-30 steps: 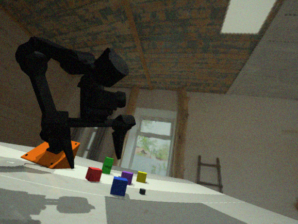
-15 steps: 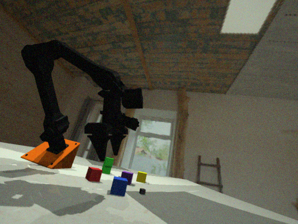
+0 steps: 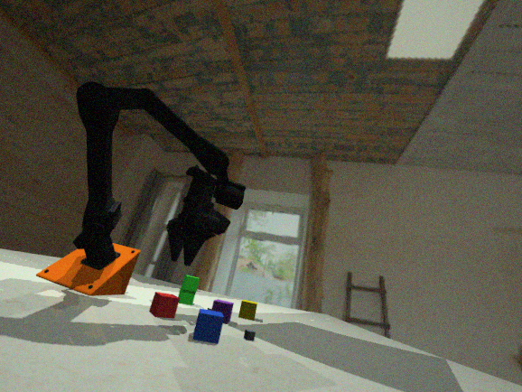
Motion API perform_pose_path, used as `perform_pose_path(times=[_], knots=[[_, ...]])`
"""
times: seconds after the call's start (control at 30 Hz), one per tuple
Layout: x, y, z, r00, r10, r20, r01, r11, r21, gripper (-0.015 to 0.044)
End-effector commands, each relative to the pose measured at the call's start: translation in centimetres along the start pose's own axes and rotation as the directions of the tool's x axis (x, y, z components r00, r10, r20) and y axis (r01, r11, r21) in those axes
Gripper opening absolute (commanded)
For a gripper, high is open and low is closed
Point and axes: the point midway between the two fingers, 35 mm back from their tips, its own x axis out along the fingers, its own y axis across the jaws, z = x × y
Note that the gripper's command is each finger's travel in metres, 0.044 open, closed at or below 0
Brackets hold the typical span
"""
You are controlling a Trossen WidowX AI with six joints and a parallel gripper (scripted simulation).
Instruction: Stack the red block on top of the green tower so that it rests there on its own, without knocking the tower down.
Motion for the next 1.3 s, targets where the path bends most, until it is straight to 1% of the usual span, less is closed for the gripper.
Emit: perform_pose_path(times=[0.0, 0.37, 0.47, 0.7, 0.97, 1.27], knots=[[-0.2, 0.7, -0.3, 0.999, -0.031, -0.039, 0.026, 0.994, -0.108, 0.0440], [-0.1, 0.9, -0.1, 0.999, -0.031, -0.038, 0.026, 0.994, -0.108, 0.0440], [1.0, 0.8, 0.0, 0.999, -0.030, -0.037, 0.026, 0.994, -0.108, 0.0440], [5.1, 0.7, -0.3, 0.999, -0.032, -0.039, 0.028, 0.994, -0.107, 0.0440], [5.3, 0.6, -0.4, 0.999, -0.032, -0.039, 0.028, 0.994, -0.107, 0.0440], [6.7, 0.6, -0.3, 0.999, -0.032, -0.038, 0.027, 0.994, -0.107, 0.0440]])
